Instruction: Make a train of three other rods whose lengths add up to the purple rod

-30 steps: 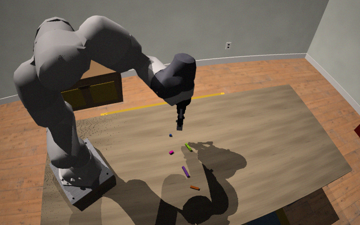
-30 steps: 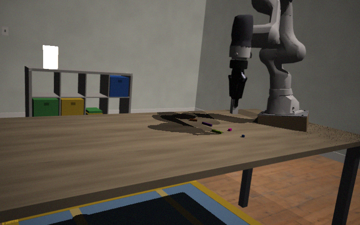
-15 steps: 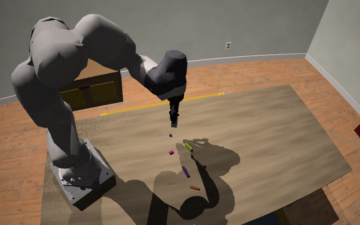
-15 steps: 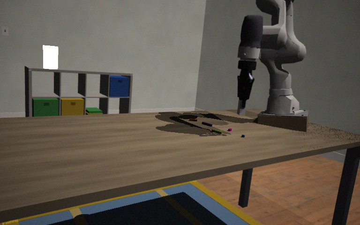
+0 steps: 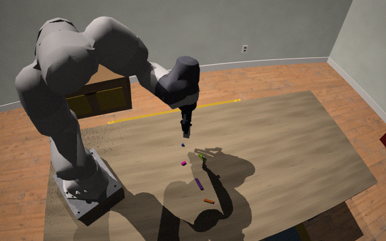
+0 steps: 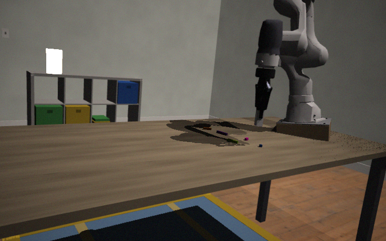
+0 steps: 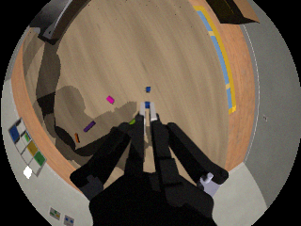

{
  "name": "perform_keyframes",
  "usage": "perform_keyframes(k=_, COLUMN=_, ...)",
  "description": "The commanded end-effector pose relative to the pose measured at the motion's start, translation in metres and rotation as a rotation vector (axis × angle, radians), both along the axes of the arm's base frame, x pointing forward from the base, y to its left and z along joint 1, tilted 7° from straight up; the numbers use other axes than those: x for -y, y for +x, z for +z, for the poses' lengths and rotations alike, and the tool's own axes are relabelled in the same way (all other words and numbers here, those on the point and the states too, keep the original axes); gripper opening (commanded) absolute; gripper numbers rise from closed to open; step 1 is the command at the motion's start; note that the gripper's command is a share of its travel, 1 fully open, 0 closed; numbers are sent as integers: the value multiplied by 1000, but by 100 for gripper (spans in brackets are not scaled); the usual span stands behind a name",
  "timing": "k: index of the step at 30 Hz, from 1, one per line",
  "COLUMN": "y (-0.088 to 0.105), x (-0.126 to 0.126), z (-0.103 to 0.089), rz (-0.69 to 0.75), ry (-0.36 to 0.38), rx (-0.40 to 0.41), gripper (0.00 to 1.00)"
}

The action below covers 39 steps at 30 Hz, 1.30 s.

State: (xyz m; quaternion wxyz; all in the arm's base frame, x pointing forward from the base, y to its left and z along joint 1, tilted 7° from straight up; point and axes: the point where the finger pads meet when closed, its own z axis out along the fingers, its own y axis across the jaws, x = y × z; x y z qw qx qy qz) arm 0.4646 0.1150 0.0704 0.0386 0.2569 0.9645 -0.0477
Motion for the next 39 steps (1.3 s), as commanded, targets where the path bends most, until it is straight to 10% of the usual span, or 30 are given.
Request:
perform_keyframes(k=1, y=2, x=2, z=-14, rz=-29, ry=1, rx=9, gripper=3)
perform_keyframes(k=18, y=6, x=8, z=-70, rz=-29, ry=1, rx=9, gripper=3)
perform_keyframes(k=39, y=6, x=8, z=-74, rz=-29, ry=1, rx=9, gripper=3)
